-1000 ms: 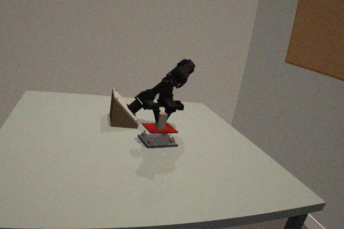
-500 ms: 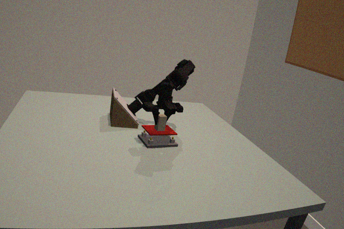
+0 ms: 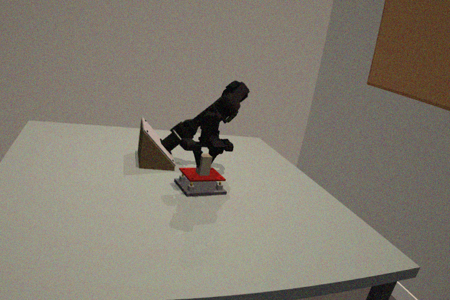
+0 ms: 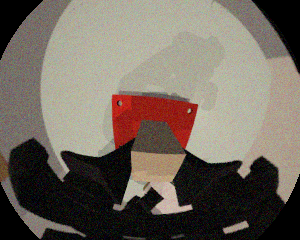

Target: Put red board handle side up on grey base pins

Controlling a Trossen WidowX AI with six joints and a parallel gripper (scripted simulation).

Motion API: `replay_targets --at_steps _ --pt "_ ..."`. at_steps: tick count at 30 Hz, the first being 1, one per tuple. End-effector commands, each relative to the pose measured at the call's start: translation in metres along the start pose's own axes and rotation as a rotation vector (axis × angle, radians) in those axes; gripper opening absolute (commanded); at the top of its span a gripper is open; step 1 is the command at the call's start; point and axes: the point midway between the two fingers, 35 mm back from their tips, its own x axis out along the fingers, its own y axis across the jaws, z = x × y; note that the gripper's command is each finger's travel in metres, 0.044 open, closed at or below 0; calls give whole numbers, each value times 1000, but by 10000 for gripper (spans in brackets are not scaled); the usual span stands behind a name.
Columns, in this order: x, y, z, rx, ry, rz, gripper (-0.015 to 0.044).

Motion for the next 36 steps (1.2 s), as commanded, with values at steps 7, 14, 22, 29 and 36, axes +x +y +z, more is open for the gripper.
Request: replay_targets --at_steps 7,14,22,29,36 --pt "2 0 1 -1 -2 0 0" --pt "4 1 -1 6 -2 0 0" --pt "6 1 0 5 -2 0 0" --pt "7 1 0 4 -2 0 0" --pt "9 1 0 5 -2 0 0"
